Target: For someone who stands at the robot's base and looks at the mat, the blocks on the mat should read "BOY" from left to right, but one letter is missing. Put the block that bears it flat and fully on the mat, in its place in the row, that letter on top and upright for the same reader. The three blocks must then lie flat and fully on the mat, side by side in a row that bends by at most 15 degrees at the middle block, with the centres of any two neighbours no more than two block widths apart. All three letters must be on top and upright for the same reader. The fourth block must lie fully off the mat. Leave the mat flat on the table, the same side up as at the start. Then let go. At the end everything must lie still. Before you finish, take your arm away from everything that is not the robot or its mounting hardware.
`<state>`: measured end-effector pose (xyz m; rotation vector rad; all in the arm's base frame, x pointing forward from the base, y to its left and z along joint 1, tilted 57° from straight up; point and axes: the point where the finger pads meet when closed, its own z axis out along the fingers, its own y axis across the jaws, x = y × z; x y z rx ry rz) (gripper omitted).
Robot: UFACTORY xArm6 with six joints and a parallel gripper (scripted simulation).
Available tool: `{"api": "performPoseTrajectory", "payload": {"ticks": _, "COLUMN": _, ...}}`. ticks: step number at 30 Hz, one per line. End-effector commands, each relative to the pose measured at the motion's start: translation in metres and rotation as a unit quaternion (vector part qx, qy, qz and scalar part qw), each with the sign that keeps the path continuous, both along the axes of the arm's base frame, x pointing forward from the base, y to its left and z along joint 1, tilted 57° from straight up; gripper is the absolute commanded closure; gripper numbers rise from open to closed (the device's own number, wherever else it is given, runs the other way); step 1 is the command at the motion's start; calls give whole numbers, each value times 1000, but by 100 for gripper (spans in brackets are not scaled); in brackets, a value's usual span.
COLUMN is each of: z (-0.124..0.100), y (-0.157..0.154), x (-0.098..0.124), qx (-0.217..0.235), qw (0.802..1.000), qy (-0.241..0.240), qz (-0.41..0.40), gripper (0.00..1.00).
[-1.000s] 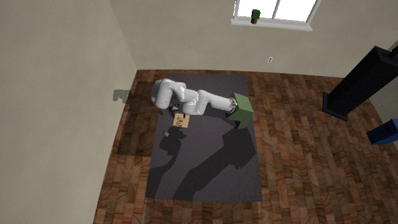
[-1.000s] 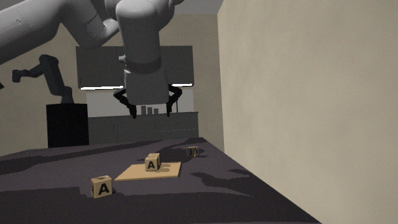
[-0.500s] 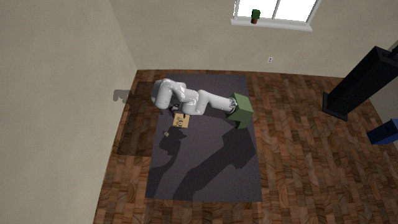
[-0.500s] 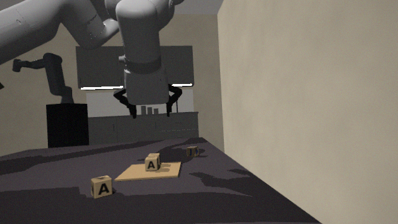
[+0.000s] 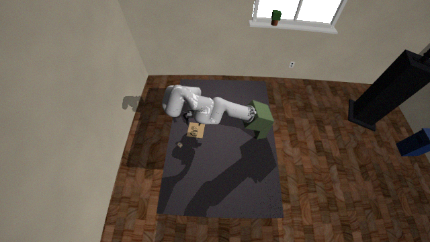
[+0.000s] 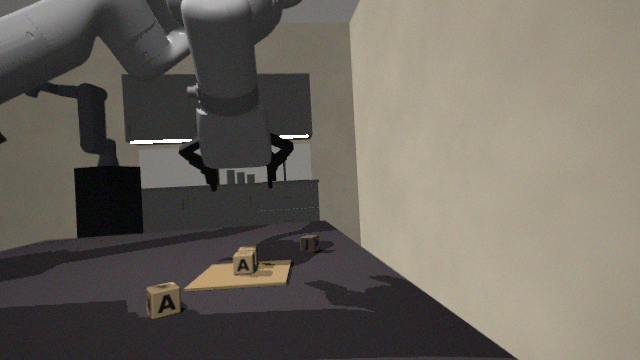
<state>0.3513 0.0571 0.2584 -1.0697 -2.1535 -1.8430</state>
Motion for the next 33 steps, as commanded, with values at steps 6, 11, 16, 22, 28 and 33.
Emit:
{"api": "performPoseTrajectory", "payload": {"ticks": 6, "z": -6, "y": -28, "x": 7, "qx": 1, "qw": 1000, "qy": -1, "qz": 1, "gripper": 0}}
{"api": "performPoseTrajectory", "payload": {"ticks": 11, "z": -6, "y": -28, "x": 7, "qx": 1, "qw": 1000, "qy": -1, "qz": 1, "gripper": 0}}
{"api": "performPoseTrajectory", "payload": {"ticks": 16, "z": -6, "y": -28, "x": 7, "qx": 1, "qw": 1000, "qy": -1, "qz": 1, "gripper": 0}}
{"api": "performPoseTrajectory", "payload": {"ticks": 22, "z": -6, "y": -28, "x": 7, "qx": 1, "qw": 1000, "qy": -1, "qz": 1, "gripper": 0}}
{"api": "performPoseTrajectory", "payload": {"ticks": 28, "z": -6, "y": -28, "x": 7, "qx": 1, "qw": 1000, "qy": -1, "qz": 1, "gripper": 0}}
{"api": "performPoseTrajectory", "payload": {"ticks": 33, "z": -6, "y": -28, "x": 7, "qx": 1, "qw": 1000, "qy": -1, "qz": 1, "gripper": 0}}
